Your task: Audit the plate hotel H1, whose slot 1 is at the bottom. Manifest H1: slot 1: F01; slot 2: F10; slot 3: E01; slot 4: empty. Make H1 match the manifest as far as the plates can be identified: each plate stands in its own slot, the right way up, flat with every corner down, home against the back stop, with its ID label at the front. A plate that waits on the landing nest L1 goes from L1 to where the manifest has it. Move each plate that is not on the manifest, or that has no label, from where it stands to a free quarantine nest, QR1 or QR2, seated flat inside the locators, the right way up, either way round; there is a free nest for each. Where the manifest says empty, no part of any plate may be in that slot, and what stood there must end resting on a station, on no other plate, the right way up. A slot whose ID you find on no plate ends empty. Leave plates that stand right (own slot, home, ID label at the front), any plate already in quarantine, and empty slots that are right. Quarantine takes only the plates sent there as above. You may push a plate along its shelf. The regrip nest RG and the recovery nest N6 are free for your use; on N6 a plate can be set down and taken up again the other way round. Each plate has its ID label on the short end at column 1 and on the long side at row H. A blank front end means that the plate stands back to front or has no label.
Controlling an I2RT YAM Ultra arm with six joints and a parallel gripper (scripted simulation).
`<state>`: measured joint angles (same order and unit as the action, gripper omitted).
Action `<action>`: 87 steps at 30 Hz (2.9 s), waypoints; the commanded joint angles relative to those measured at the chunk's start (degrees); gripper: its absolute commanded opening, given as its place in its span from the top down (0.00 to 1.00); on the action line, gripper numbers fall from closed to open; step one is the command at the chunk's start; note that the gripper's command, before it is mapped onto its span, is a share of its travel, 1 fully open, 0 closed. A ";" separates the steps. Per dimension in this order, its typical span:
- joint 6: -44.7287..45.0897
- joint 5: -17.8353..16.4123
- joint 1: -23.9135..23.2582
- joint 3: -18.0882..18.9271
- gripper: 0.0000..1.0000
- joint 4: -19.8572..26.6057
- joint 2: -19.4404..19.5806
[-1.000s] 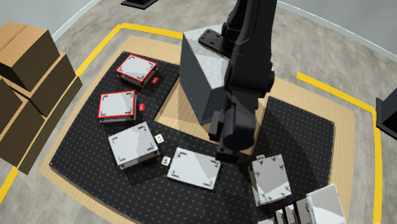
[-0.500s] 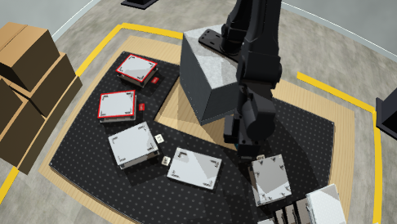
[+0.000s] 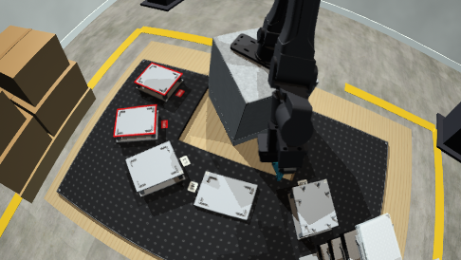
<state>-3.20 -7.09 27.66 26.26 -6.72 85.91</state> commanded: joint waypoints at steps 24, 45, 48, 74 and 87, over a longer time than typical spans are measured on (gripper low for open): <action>10.05 -7.02 -3.08 -11.45 1.00 -34.36 4.94; -0.08 7.49 14.56 -9.15 1.00 -33.46 5.09; -1.59 9.70 17.24 -8.63 1.00 -33.08 5.26; -11.36 23.47 34.03 -1.97 0.00 -27.05 7.49; -11.65 23.85 34.50 0.89 0.00 -11.51 -5.14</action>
<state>-14.66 16.43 62.06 26.24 -22.37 82.56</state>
